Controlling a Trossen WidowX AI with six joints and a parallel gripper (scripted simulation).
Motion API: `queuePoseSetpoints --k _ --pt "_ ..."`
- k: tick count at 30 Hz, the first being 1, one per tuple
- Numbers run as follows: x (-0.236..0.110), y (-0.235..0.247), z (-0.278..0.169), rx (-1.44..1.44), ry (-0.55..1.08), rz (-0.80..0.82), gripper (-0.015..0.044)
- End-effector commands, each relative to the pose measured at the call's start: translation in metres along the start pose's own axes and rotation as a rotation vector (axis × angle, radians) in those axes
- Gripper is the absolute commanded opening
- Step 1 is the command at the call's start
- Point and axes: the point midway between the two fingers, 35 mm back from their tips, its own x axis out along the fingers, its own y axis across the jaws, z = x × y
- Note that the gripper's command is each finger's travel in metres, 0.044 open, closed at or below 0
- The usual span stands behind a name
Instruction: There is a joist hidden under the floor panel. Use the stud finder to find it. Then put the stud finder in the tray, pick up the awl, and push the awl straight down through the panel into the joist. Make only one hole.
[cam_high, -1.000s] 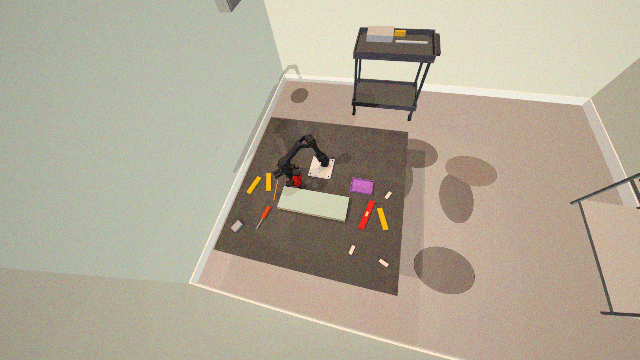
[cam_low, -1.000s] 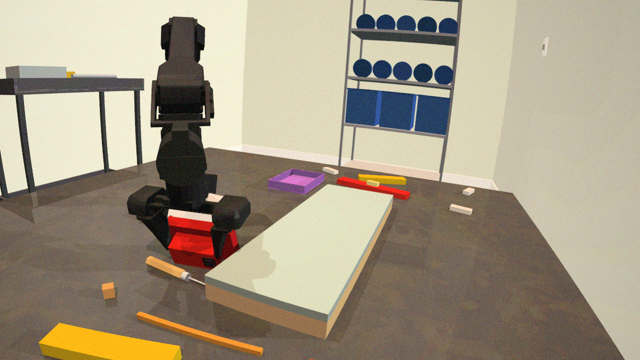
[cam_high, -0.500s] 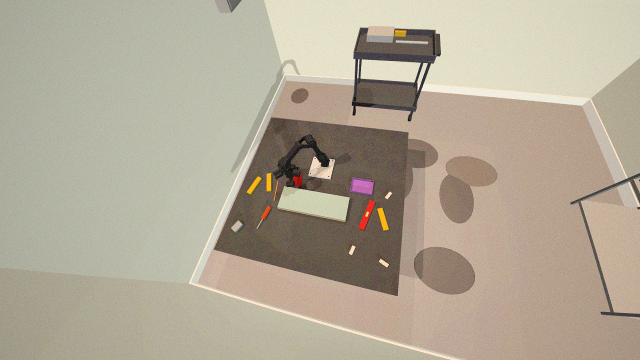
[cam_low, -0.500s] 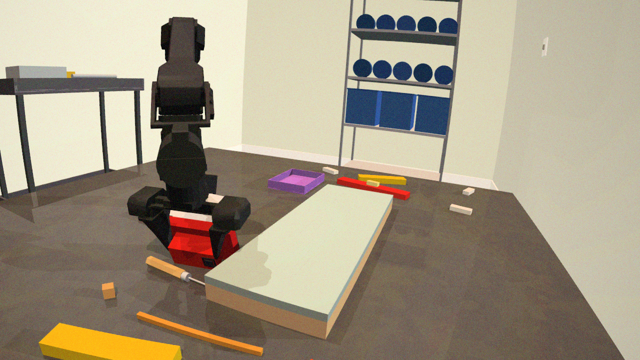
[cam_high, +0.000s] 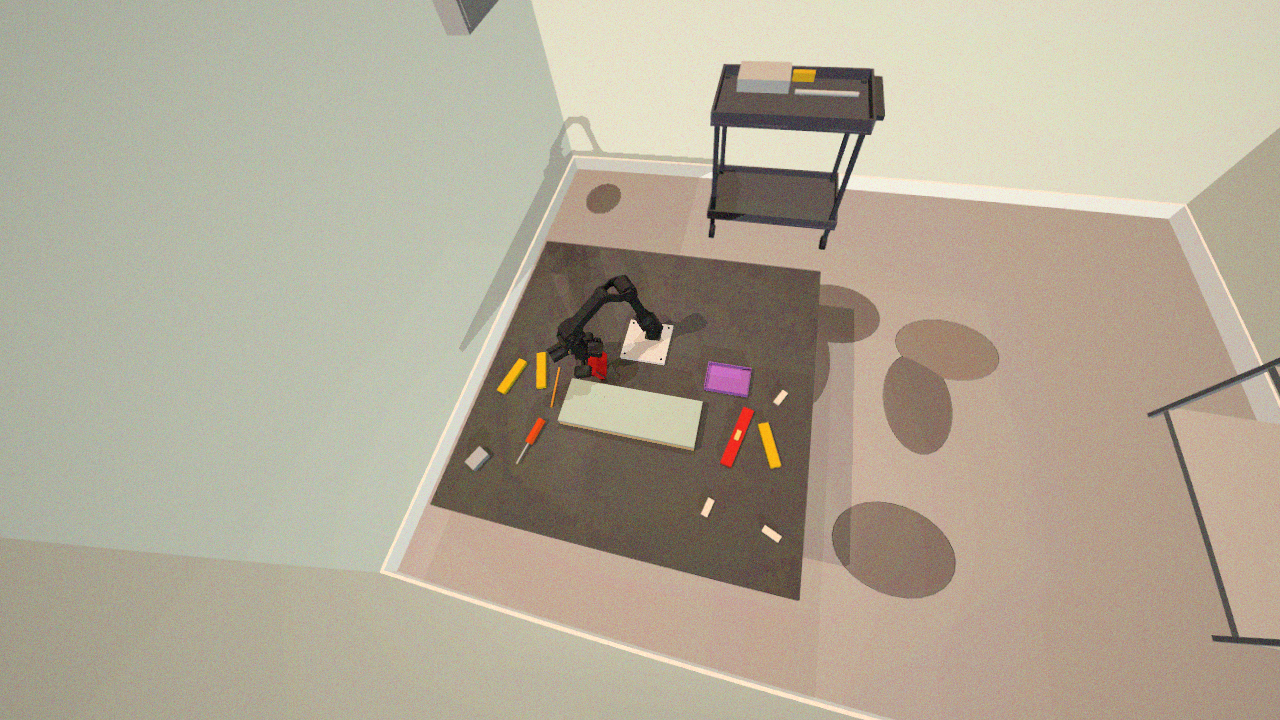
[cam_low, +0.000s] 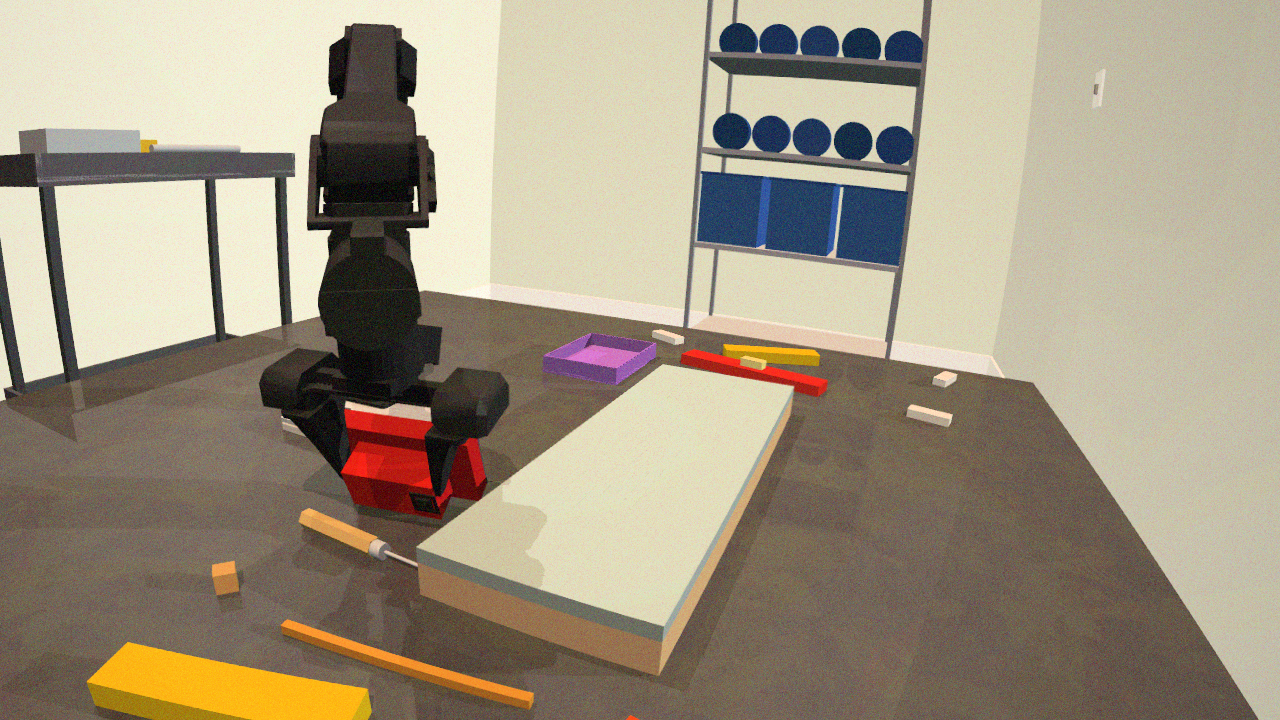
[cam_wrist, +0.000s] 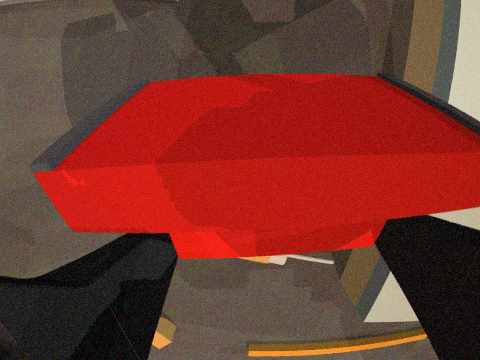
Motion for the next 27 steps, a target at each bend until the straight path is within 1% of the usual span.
queuePoseSetpoints --k 1,17,27 --pt "-0.011 -0.001 0.001 -0.005 0.009 -0.010 0.0000" --pt "-0.039 0.000 0.005 -0.005 0.009 -0.010 0.0000" --pt "-0.039 0.000 0.006 -0.005 0.027 -0.008 0.0000"
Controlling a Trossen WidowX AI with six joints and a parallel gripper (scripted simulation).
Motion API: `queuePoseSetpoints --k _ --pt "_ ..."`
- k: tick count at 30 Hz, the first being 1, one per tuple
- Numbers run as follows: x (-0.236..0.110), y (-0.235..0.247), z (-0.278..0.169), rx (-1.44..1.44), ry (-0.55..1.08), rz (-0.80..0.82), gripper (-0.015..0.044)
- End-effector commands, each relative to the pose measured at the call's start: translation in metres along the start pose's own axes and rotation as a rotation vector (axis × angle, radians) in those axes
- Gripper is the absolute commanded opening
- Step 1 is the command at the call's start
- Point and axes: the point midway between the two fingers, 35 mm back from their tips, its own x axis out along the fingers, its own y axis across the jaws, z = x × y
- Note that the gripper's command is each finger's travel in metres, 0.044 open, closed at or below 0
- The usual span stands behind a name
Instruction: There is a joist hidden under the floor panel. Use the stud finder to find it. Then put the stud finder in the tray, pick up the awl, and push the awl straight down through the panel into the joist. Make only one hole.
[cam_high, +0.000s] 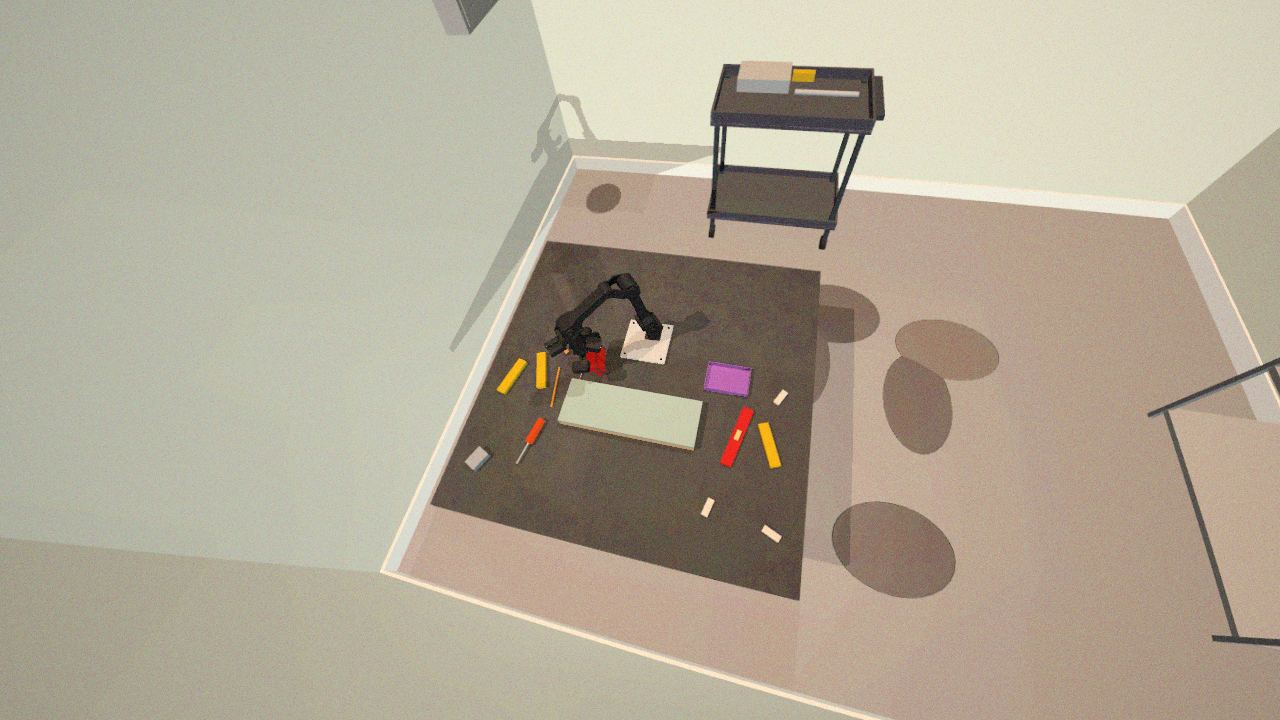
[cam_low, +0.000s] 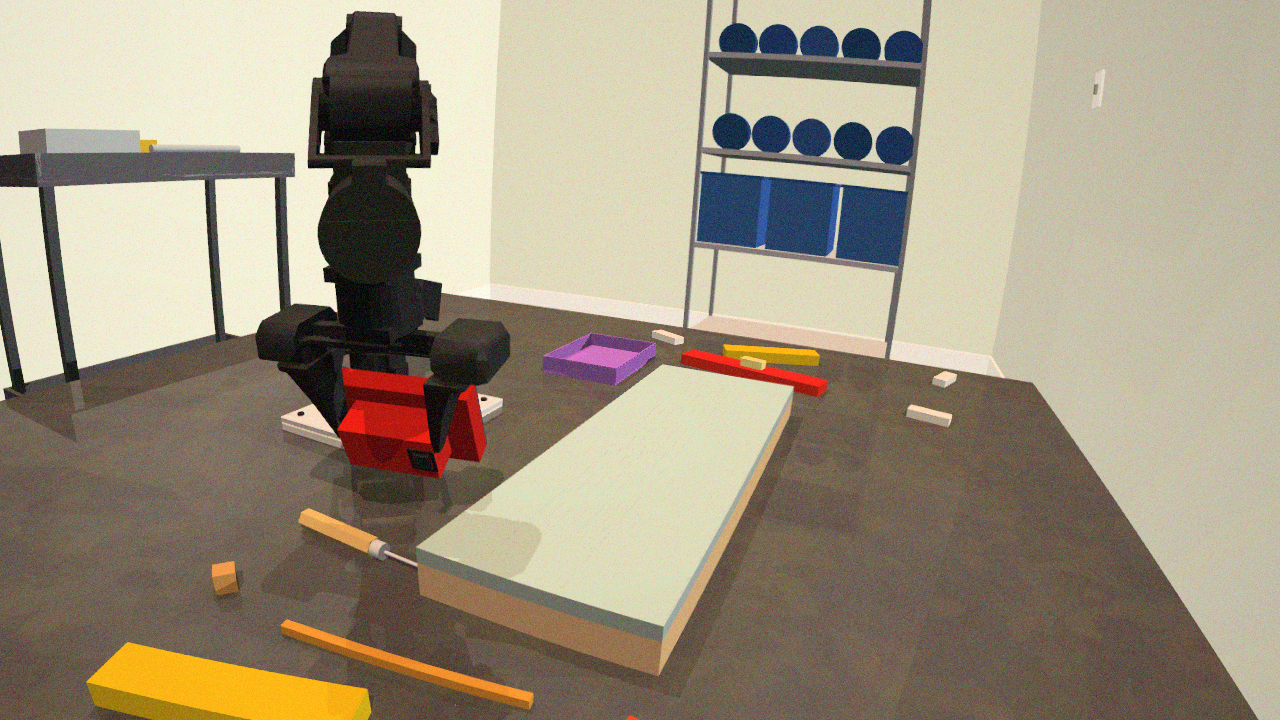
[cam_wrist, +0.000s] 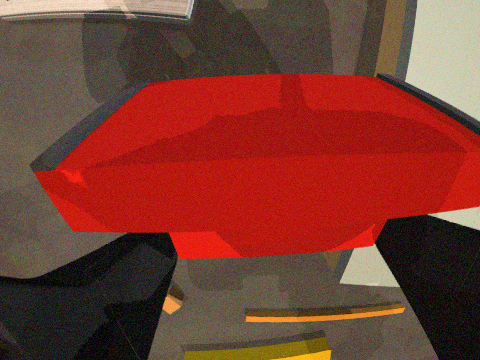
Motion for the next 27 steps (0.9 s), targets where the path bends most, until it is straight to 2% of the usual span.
queuePoseSetpoints --k 1,27 --pt "-0.0024 0.0001 0.0008 -0.001 0.023 -0.003 0.0000" --pt "0.0015 0.0003 0.0036 0.001 0.146 0.004 0.0000"
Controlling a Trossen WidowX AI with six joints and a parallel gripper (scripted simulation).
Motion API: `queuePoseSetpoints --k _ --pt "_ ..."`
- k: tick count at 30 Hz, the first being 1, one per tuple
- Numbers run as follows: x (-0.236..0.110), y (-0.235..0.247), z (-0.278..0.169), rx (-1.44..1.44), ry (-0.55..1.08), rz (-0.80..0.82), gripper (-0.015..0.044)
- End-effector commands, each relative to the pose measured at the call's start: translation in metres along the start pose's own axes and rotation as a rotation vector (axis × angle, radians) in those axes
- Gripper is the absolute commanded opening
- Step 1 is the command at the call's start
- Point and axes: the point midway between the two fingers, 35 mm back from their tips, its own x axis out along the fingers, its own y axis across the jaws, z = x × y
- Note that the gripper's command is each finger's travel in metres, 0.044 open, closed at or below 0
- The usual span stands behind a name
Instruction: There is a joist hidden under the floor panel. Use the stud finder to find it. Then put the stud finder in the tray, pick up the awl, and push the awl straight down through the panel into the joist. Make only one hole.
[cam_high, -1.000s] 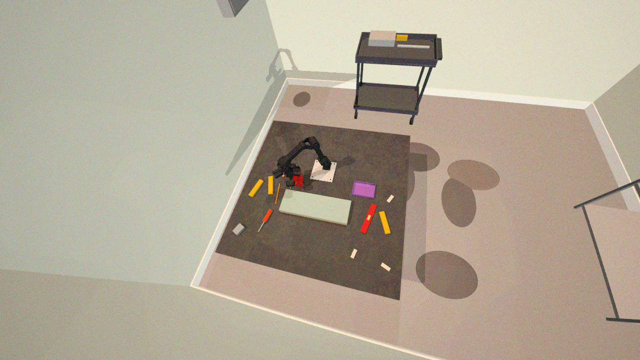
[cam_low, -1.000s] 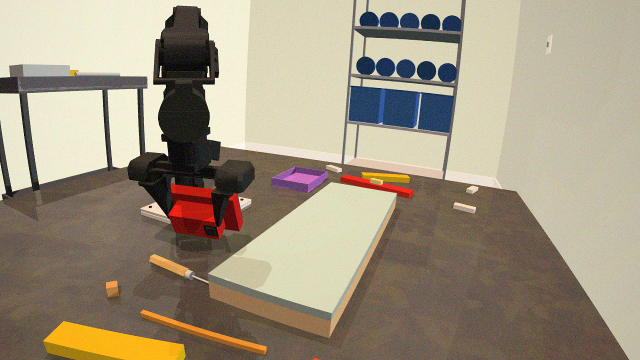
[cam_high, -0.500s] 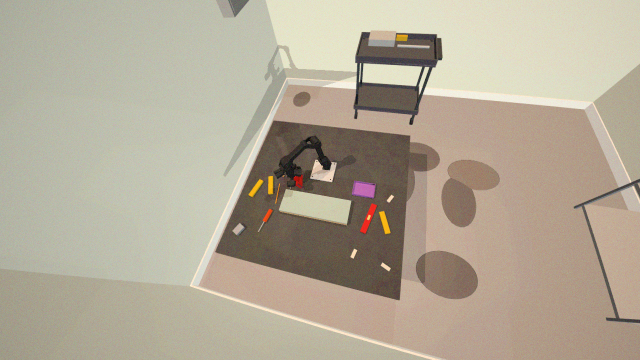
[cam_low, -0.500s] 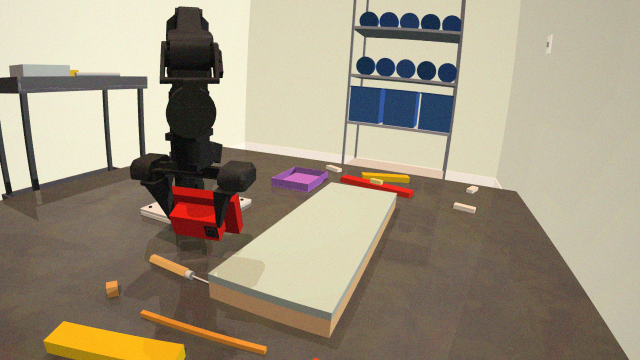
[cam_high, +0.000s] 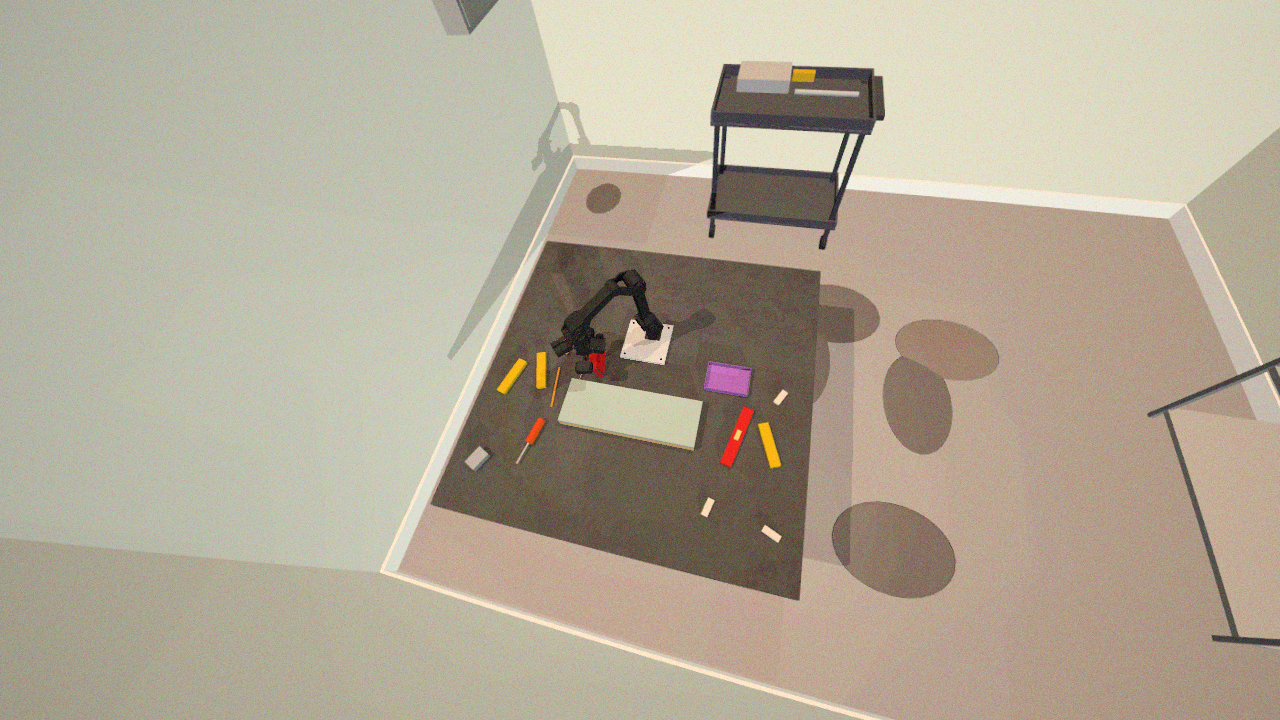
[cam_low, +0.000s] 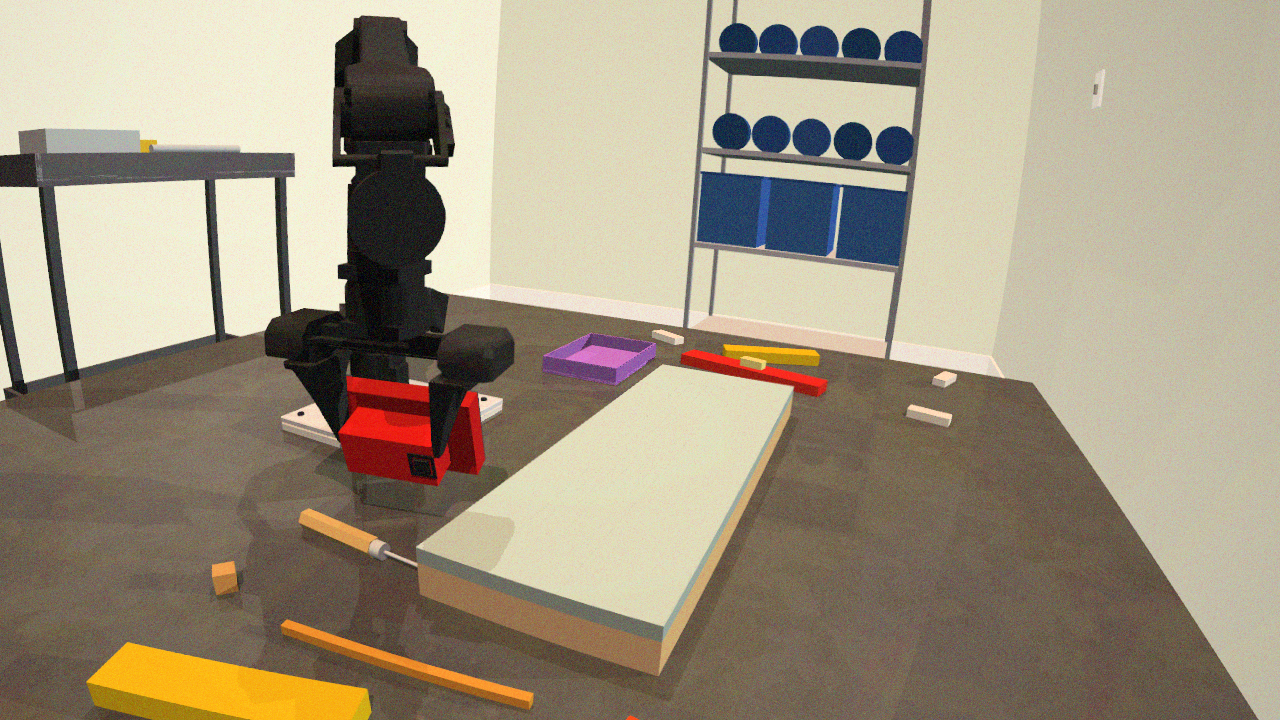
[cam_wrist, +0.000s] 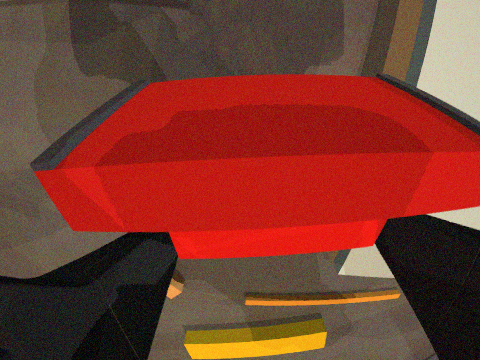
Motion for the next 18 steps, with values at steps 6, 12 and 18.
queuePoseSetpoints --k 6,12,18 --pt "-0.0028 0.0006 0.0007 0.005 0.058 0.000 0.0000" --pt "-0.0024 0.0005 0.0016 0.005 0.092 0.001 0.0000" --pt "-0.0021 0.0005 0.0025 0.005 0.126 0.001 0.0000"
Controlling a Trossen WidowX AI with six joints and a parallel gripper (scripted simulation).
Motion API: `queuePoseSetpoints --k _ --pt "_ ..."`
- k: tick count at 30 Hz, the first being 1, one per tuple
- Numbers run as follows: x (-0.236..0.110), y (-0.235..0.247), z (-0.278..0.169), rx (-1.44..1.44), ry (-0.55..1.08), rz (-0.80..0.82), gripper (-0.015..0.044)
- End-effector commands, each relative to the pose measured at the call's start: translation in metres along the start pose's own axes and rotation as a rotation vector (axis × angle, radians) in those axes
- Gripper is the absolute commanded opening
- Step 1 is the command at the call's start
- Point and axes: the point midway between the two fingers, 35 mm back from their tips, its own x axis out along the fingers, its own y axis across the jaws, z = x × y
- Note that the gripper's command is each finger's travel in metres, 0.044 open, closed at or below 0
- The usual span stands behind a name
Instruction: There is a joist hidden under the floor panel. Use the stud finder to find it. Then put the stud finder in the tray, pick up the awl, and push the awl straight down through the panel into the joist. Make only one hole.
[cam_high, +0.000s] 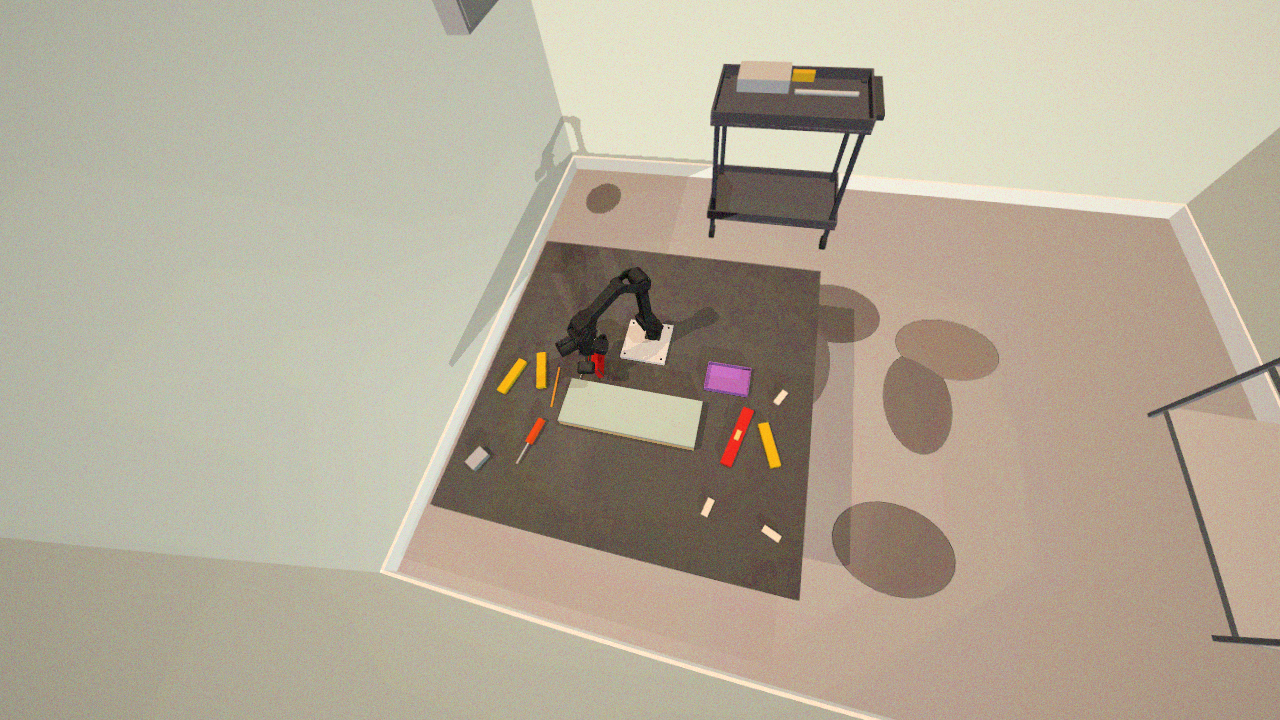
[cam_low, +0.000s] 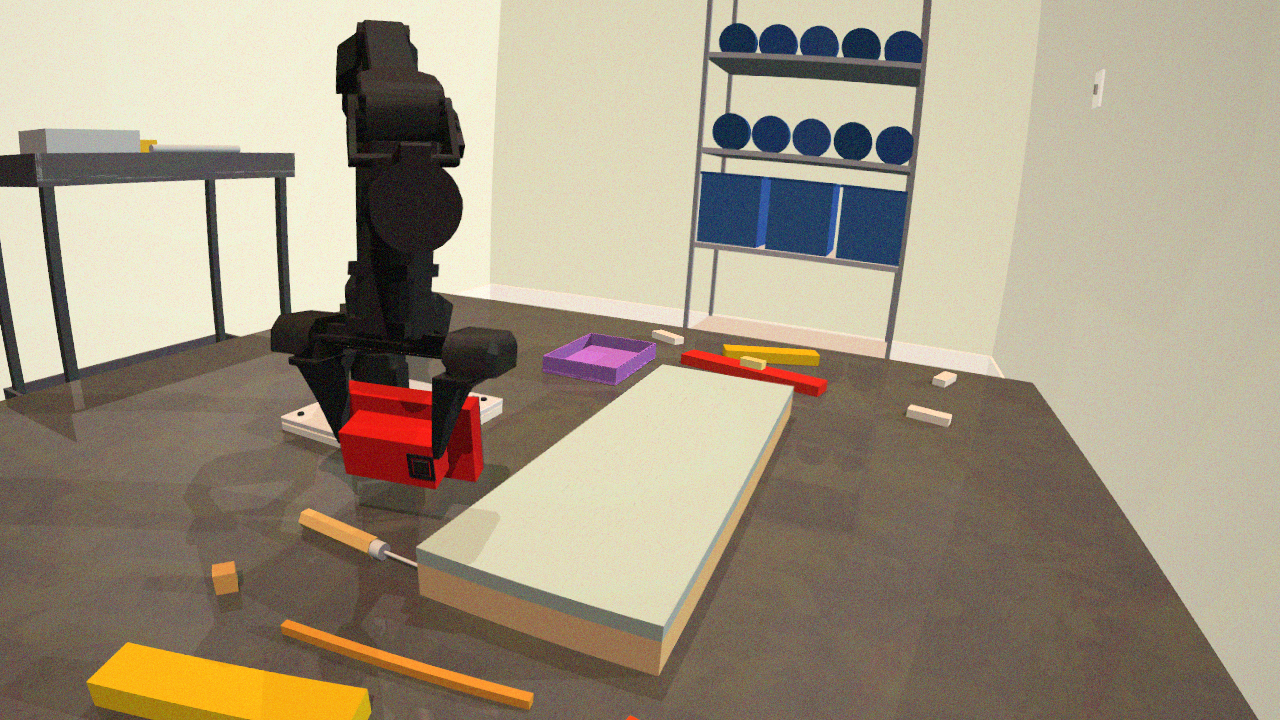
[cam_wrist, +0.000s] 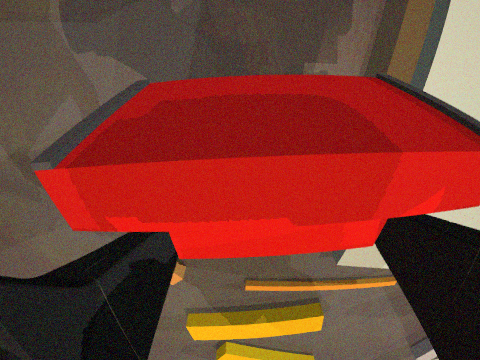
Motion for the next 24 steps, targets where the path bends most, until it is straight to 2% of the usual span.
queuePoseSetpoints --k 1,24 --pt "-0.0034 0.0005 -0.0004 0.006 0.036 -0.003 0.0000" --pt "-0.0025 0.0003 0.0027 0.007 0.153 -0.002 0.0000"
